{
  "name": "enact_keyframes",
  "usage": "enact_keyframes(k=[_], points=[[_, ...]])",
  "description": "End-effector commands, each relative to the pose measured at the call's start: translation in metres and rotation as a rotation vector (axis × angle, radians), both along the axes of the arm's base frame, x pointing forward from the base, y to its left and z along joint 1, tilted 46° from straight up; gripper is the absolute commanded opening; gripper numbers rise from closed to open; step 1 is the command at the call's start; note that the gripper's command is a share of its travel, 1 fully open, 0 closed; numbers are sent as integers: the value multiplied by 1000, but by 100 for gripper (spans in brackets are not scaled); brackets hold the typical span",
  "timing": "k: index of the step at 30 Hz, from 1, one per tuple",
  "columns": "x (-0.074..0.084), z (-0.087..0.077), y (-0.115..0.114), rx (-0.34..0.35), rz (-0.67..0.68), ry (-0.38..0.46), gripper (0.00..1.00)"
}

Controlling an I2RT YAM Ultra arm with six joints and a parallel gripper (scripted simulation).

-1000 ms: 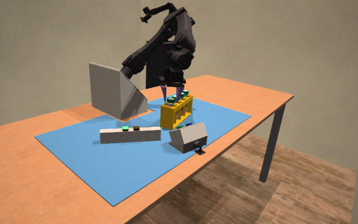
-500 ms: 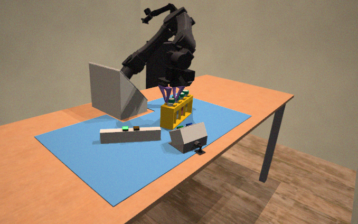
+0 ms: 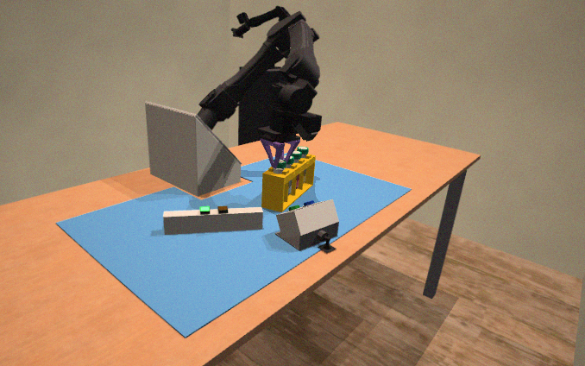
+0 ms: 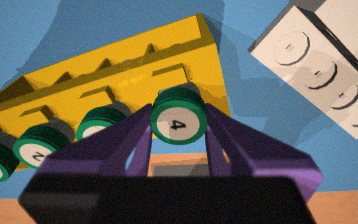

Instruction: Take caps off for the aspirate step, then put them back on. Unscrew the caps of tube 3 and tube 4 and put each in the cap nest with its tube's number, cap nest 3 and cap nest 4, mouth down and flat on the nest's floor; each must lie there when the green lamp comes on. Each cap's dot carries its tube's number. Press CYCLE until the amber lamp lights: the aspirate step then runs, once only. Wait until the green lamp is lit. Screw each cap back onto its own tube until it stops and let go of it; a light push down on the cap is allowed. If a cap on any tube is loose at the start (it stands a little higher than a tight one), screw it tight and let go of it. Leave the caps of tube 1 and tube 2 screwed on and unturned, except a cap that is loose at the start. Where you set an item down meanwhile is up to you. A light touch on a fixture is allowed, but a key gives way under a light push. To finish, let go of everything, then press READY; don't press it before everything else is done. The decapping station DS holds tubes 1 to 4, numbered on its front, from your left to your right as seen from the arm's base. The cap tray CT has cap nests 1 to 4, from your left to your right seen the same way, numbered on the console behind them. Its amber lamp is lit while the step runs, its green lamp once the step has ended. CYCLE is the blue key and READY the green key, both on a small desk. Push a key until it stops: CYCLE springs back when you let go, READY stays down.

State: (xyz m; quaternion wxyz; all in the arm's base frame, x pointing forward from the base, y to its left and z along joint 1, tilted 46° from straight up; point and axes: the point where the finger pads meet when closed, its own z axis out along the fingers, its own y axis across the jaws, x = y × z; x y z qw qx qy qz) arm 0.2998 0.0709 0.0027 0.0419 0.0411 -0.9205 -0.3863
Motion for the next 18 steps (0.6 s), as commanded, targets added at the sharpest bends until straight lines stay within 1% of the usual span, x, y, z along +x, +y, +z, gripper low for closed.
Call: enact_keyframes(k=[1, 6, 17, 18], points=[[4, 2, -5, -1, -9, -16, 0], [4, 2, -5, -1, -9, -16, 0], [4, 2, -4, -37, -265, 244, 0], [4, 2, -4, -37, -265, 244, 0]])
